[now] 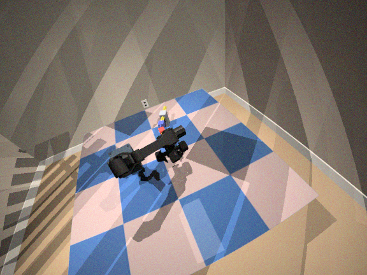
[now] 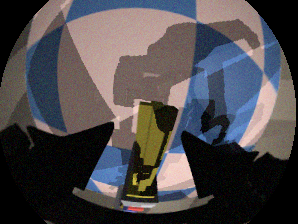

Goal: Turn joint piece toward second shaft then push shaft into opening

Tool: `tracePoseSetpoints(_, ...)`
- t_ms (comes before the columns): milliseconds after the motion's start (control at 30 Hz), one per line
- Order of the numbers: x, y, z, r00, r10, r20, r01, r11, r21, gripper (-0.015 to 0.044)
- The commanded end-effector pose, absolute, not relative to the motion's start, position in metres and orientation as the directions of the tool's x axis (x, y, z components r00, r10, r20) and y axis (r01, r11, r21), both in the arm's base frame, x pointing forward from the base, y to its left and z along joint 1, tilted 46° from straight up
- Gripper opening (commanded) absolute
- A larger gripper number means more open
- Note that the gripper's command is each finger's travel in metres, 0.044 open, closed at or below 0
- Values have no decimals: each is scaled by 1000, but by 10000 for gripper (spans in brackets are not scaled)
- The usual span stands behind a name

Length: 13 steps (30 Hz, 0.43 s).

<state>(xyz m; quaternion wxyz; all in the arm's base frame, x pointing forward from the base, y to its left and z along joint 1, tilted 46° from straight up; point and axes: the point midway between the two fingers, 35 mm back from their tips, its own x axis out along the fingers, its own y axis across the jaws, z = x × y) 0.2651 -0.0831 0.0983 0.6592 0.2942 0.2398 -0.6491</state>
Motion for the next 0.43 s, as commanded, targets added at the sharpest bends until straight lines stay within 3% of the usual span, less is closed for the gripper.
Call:
tracePoseSetpoints(0,265,-83,98,43,-714,-699,997,-15,76,440)
tracePoseSetpoints(400,262,-43,139,42,-716,-697,997,-13,74,440)
